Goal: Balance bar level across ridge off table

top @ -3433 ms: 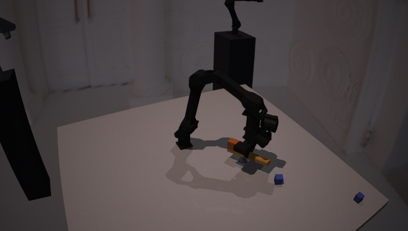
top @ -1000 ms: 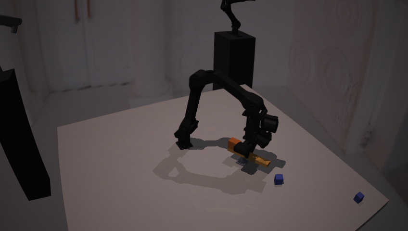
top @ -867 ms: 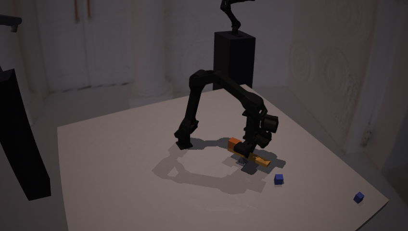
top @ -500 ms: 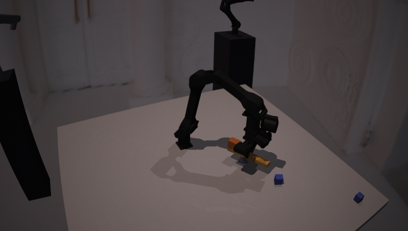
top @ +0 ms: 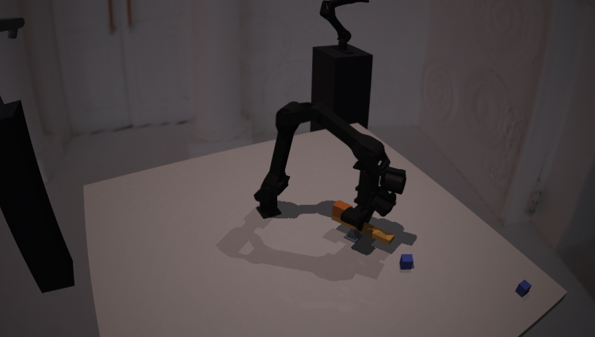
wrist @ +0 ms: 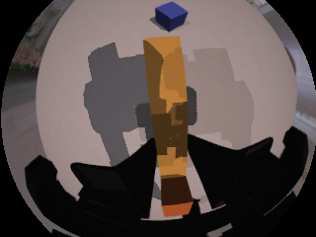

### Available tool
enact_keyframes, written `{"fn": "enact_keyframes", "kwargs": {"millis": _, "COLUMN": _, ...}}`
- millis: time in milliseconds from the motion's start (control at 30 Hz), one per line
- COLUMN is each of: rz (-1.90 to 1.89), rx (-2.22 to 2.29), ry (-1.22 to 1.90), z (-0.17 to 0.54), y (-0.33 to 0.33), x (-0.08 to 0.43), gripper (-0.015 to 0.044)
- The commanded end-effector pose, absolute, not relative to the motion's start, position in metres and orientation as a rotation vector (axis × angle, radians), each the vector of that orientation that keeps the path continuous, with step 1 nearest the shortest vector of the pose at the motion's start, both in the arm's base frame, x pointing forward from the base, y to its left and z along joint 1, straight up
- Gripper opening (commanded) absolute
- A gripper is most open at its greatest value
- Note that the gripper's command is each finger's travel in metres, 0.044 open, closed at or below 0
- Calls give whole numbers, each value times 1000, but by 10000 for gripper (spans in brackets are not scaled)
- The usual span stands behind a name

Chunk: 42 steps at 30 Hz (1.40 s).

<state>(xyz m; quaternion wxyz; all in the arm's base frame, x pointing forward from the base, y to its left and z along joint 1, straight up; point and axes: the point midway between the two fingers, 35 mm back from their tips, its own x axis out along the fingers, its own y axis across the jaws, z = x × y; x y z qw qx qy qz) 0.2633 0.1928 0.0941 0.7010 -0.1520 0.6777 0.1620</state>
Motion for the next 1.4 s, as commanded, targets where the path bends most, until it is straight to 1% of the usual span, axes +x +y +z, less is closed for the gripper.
{"fn": "enact_keyframes", "kwargs": {"millis": 0, "rz": 361, "rx": -339, "ry": 1509, "z": 94, "y": 193, "x": 263, "gripper": 0}}
{"fn": "enact_keyframes", "kwargs": {"millis": 100, "rz": 361, "rx": -339, "ry": 1509, "z": 94, "y": 193, "x": 263, "gripper": 0}}
{"fn": "enact_keyframes", "kwargs": {"millis": 300, "rz": 361, "rx": -339, "ry": 1509, "z": 94, "y": 193, "x": 263, "gripper": 157}}
{"fn": "enact_keyframes", "kwargs": {"millis": 333, "rz": 361, "rx": -339, "ry": 1509, "z": 94, "y": 193, "x": 263, "gripper": 167}}
{"fn": "enact_keyframes", "kwargs": {"millis": 1367, "rz": 361, "rx": -339, "ry": 1509, "z": 94, "y": 193, "x": 263, "gripper": 171}}
